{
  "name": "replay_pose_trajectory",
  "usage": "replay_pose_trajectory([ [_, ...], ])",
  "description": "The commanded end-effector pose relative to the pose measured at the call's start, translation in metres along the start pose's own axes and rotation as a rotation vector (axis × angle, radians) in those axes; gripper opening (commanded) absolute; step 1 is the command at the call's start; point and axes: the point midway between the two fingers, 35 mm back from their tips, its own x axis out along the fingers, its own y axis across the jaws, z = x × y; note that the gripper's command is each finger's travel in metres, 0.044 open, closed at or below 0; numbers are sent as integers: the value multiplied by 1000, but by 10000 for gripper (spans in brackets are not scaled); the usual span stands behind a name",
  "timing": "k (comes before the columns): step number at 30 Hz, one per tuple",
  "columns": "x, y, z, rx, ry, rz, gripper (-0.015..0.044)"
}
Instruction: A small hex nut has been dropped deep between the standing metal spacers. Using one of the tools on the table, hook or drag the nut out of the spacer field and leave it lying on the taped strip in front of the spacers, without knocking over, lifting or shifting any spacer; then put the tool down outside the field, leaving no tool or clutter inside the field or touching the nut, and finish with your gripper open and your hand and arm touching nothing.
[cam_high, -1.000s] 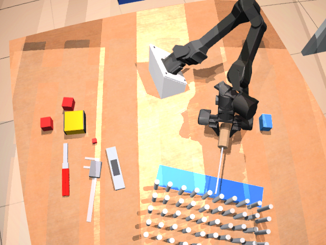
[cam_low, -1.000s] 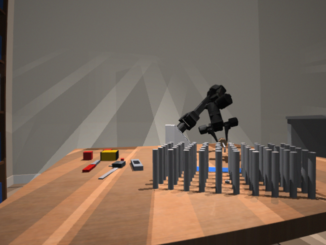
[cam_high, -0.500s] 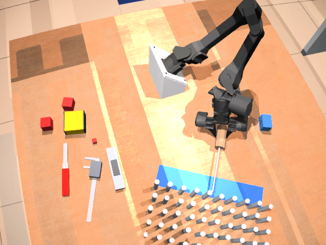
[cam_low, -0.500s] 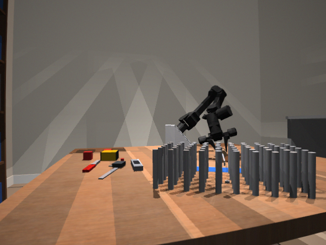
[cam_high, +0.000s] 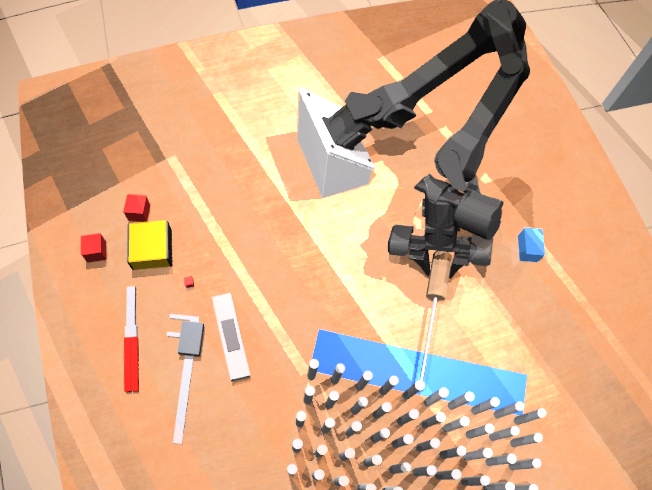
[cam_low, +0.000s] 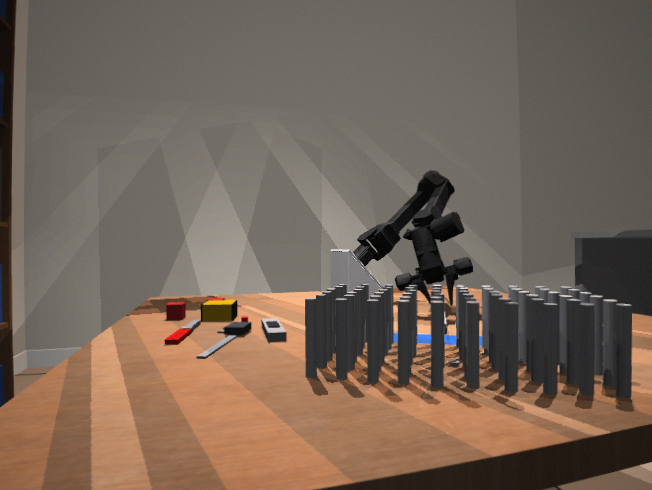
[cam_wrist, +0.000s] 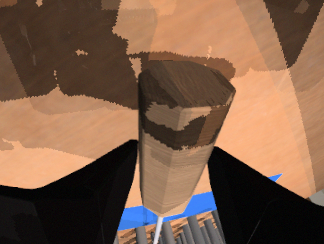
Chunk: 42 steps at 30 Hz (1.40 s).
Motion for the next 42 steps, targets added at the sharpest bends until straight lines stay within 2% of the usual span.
replay_pose_trajectory([
  [1, 0, -4, -6, -8, 8, -8, 0],
  [42, 5, -6, -21, -14, 7, -10, 0],
])
